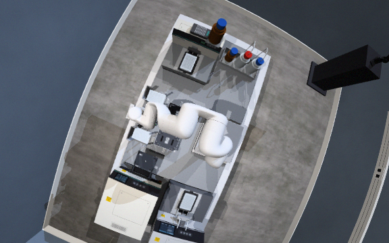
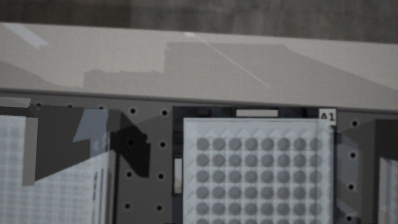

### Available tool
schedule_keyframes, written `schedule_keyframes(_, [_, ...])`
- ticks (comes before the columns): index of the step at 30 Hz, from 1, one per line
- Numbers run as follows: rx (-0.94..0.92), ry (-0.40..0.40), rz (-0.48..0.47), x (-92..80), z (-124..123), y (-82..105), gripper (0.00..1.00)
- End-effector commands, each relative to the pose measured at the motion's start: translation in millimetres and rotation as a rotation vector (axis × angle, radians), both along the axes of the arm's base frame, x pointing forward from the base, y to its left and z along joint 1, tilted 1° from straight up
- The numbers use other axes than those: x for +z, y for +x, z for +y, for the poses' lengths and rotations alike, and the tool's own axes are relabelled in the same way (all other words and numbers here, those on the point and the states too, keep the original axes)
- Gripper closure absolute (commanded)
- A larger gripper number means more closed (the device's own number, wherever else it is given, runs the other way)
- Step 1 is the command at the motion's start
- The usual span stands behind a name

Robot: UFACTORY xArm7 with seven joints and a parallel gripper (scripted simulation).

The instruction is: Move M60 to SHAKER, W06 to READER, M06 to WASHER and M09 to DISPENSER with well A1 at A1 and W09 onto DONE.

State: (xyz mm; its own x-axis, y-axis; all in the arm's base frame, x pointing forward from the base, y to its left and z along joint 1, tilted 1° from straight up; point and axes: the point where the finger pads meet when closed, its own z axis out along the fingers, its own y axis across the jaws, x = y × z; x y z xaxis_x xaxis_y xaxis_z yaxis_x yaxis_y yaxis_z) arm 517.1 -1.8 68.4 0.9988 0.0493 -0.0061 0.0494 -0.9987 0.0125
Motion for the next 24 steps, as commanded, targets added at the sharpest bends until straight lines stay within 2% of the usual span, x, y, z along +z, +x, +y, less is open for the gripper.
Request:
schedule_keyframes(1, [0.000, 0.000, -0.005, 0.7, 0.0, 1.6, 0.00])
schedule_keyframes(17, [0.000, 0.000, -0.005, 0.8, 0.0, 1.6, 0.00])
schedule_keyframes(24, [0.000, 0.000, -0.005, -8.5, -0.1, 1.5, 0.00])
